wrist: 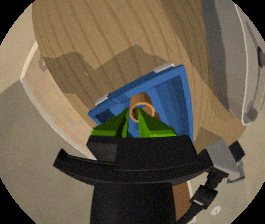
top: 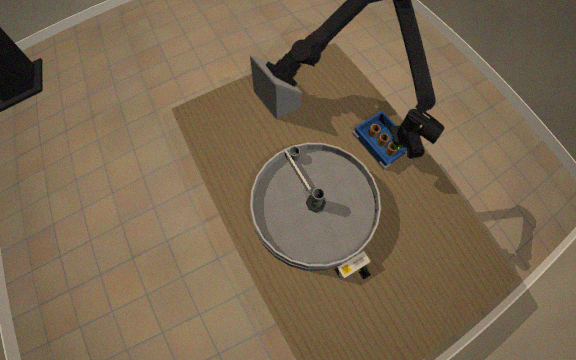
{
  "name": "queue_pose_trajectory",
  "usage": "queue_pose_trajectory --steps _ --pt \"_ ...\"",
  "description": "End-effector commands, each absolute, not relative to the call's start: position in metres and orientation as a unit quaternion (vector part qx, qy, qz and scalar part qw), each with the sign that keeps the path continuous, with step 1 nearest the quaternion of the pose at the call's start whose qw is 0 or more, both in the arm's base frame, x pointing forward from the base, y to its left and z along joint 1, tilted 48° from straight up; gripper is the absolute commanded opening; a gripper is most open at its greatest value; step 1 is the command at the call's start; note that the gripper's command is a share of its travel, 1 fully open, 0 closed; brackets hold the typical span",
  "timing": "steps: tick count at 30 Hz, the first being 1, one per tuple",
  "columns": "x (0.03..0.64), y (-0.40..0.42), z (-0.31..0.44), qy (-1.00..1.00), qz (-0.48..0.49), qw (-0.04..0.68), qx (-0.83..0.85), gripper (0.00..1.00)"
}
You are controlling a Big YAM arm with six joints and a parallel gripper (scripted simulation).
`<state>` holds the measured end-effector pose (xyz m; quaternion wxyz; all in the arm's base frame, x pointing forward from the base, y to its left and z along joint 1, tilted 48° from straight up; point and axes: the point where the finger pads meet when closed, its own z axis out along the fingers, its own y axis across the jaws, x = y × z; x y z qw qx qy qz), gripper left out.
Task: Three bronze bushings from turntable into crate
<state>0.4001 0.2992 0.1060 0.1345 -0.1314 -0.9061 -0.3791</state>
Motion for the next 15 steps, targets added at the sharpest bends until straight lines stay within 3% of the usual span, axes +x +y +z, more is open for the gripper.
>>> queue_pose_trajectory --steps 1,15 --pt "0.416 0.291 0.134 -0.905 -0.393 0.111 -0.122 0.16" --pt "0.423 0.252 0.17 -0.905 -0.392 0.109 -0.122 0.16"
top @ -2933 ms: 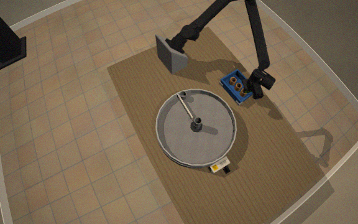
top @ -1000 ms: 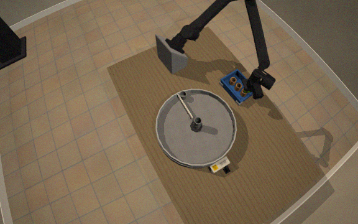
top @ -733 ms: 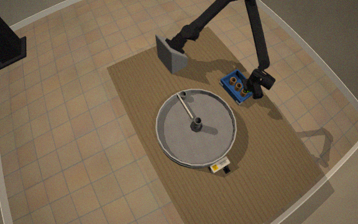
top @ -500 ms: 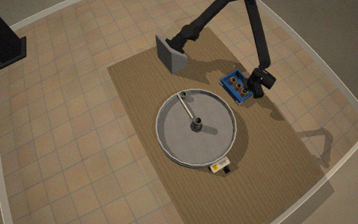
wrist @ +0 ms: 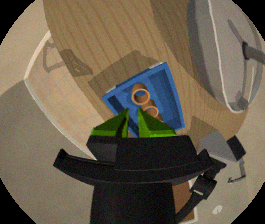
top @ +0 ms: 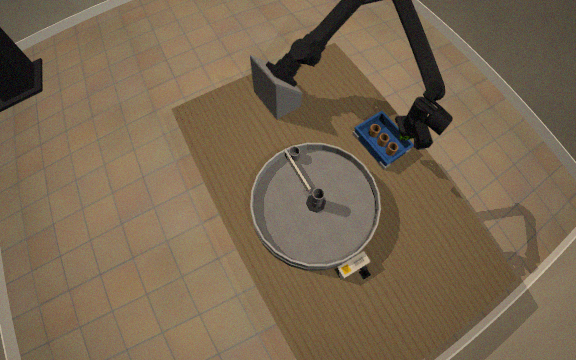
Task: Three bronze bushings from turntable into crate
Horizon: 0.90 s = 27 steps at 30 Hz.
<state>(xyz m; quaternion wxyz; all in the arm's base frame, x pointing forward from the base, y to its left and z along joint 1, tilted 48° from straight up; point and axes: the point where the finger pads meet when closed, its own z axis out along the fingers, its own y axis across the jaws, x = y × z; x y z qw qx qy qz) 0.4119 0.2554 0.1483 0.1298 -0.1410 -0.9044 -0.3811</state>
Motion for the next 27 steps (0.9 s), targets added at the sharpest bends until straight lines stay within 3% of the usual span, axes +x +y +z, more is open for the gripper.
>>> queue_pose_trajectory --steps 1,11,27 --pt "0.42 0.257 0.163 -0.907 -0.387 0.122 -0.118 0.16" --pt "0.429 0.217 0.202 -0.906 -0.391 0.108 -0.122 0.16" --pt "0.422 0.214 0.205 -0.908 -0.386 0.119 -0.113 0.16"
